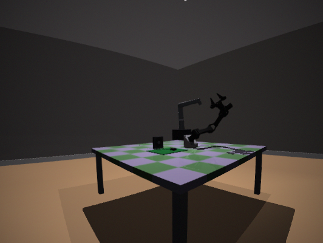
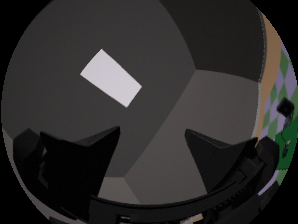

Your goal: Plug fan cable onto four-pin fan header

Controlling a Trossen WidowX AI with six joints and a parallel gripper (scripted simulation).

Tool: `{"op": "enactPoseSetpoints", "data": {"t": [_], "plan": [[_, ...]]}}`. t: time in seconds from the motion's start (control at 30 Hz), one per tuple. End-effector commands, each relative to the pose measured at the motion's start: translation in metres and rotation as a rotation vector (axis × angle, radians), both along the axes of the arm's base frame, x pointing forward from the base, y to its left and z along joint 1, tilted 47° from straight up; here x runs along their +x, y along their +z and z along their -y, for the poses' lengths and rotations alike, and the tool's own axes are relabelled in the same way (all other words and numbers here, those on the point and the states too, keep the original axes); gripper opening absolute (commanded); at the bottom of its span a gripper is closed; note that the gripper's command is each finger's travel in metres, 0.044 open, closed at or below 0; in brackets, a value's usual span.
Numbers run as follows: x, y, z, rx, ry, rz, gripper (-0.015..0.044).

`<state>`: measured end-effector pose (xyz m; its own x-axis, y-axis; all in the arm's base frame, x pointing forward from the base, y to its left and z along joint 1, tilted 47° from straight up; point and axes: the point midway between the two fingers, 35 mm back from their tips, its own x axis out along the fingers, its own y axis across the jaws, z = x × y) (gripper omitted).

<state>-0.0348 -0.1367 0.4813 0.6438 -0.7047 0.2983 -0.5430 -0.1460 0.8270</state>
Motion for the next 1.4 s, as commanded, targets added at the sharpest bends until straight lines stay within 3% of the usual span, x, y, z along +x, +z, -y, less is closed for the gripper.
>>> {"op": "enactPoseSetpoints", "data": {"t": [0.0, 0.1, 0.2, 0.4, 0.6, 0.87, 1.07, 1.23, 1.37], "plan": [[0.0, 0.0, 0.0, 0.0, 0.0, 0.0, 0.0426], [0.0, 0.0, 0.0, 0.0, 0.0, 0.0, 0.044], [0.025, 0.005, -0.01, -0.079, 0.013, -0.113, 0.0361], [0.126, 0.001, -0.049, -0.382, 0.101, -0.556, 0.021], [0.222, -0.035, -0.073, -0.591, 0.218, -0.923, 0.021], [0.316, -0.125, -0.099, -0.895, 0.558, -1.412, 0.021], [0.358, -0.215, -0.113, -1.077, 0.96, -1.692, 0.021], [0.371, -0.29, -0.129, -1.16, 1.401, -1.78, 0.021], [0.368, -0.344, -0.143, -1.16, 1.782, -1.732, 0.021]]}}
